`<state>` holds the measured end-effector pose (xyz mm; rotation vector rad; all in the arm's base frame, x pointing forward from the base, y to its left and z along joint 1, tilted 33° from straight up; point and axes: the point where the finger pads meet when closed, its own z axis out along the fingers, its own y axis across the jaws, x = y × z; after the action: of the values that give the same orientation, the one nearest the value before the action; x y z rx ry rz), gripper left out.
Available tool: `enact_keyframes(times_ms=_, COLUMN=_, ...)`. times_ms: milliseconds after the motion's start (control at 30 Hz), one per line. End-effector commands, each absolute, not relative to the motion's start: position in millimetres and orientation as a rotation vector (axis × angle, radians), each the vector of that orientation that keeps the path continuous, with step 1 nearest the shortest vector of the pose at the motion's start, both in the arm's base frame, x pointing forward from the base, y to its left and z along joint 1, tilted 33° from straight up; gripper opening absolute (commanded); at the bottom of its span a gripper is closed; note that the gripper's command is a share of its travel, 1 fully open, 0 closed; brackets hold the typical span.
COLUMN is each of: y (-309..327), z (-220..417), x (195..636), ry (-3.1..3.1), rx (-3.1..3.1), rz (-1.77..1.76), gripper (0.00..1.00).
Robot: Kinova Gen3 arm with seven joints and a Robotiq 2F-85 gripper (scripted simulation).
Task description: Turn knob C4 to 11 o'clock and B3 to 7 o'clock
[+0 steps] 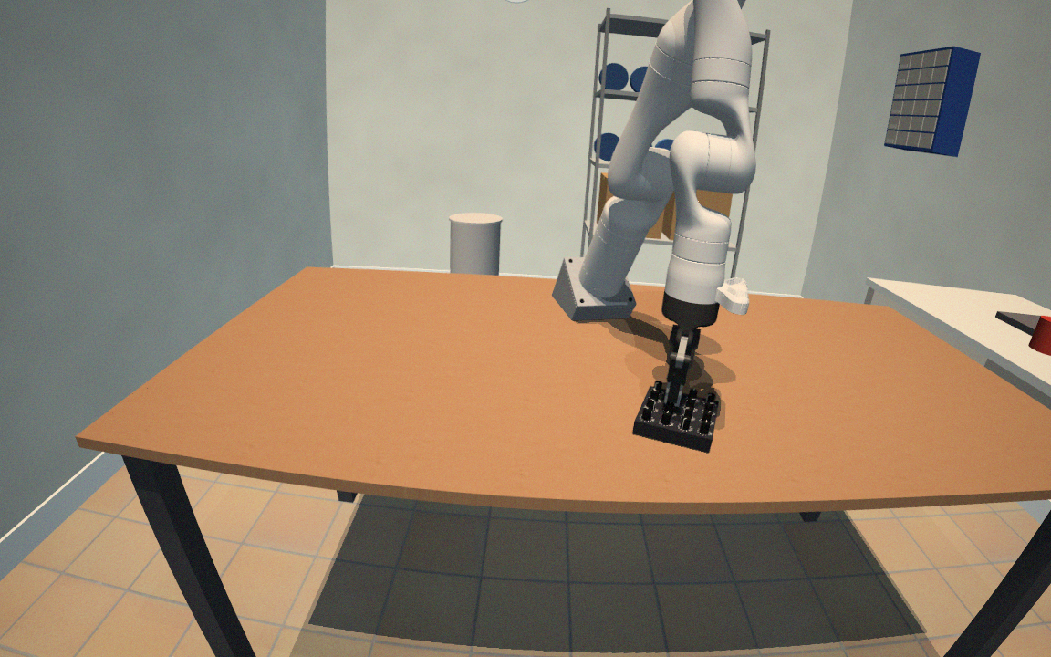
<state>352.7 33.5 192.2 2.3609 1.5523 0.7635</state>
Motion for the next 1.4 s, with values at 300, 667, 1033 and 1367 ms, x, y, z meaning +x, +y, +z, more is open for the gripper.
enact_keyframes(times_ms=300, y=33.0, z=197.1, x=350.0, ry=1.552, rx=2.36, rz=0.765, gripper=0.19)
enact_keyframes(times_ms=667, y=30.5, z=217.9, x=337.0, ry=1.552, rx=2.36, rz=0.765, gripper=0.19)
enact_keyframes(times_ms=1033, y=29.7, z=224.5, x=332.8, ry=1.552, rx=2.36, rz=0.765, gripper=0.19)
enact_keyframes(times_ms=1367, y=29.7, z=224.5, x=332.8, ry=1.552, rx=2.36, rz=0.765, gripper=0.19)
